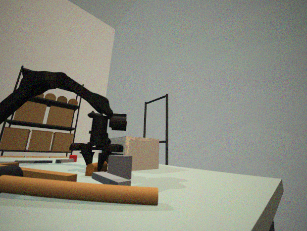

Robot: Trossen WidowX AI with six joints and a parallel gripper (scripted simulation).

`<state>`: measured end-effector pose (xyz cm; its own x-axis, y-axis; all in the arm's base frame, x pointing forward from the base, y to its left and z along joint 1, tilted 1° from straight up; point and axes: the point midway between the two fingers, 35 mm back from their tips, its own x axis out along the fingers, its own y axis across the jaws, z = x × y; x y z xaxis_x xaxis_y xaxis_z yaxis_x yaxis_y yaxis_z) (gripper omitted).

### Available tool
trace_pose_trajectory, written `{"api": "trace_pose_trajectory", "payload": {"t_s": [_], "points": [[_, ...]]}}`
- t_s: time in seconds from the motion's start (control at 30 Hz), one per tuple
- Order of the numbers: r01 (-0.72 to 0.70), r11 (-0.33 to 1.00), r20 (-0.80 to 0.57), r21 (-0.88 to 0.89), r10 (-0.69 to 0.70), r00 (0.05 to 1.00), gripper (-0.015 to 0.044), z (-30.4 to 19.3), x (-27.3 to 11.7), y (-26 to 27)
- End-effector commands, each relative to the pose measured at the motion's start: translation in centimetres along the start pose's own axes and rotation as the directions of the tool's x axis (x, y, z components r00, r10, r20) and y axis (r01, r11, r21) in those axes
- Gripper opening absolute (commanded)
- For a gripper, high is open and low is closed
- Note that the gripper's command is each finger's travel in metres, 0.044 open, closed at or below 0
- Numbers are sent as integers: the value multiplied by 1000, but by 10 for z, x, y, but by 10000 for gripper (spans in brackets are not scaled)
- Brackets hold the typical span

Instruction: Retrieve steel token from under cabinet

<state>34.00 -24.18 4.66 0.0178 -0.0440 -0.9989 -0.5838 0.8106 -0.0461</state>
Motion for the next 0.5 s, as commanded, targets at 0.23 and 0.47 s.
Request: {"api": "trace_pose_trajectory", "payload": {"t_s": [0.23, 0.47], "points": [[-7, 1000, 6, 0, 7, 1000, 0, 3, 1, 12], [-7, 1000, 6, 0, 7, 1000, 0, 3, 1, 19]]}}
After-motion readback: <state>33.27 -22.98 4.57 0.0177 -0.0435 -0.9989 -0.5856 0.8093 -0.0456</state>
